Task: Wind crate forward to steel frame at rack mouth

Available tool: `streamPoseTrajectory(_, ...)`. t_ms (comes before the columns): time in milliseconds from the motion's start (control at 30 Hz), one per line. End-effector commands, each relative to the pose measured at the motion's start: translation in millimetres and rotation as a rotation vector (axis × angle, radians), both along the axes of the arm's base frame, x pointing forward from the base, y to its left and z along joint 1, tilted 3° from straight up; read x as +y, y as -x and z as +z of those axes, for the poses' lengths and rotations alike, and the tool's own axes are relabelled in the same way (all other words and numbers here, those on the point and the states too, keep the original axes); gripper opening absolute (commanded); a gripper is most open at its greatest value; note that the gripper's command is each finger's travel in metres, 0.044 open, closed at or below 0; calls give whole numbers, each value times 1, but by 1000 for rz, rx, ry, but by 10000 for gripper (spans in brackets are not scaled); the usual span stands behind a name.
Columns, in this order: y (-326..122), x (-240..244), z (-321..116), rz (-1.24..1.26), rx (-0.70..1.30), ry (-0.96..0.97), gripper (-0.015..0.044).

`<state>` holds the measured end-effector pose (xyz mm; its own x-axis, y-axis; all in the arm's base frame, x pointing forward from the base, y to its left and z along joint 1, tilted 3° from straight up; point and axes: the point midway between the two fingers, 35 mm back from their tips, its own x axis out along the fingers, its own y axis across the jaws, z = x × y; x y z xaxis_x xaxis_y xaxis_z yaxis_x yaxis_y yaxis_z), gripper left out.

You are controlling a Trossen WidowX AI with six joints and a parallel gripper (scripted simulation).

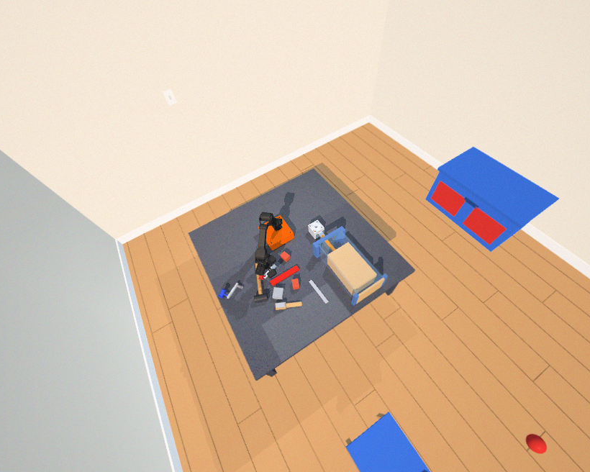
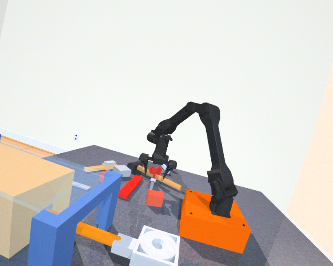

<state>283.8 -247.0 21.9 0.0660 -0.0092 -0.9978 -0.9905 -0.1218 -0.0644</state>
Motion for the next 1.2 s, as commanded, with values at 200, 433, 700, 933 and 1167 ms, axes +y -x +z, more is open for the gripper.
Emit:
streamPoseTrajectory(200,-3,0,-20,-4,-7,2,440)
streamPoseTrajectory(433,-3,0,-29,-4,-7,2,440)
streamPoseTrajectory(700,-4,-1,-30,0,-7,6,335)
streamPoseTrajectory(933,-4,-1,-30,0,-7,6,151)
streamPoseTrajectory(1167,-4,-1,-30,0,-7,6,65)
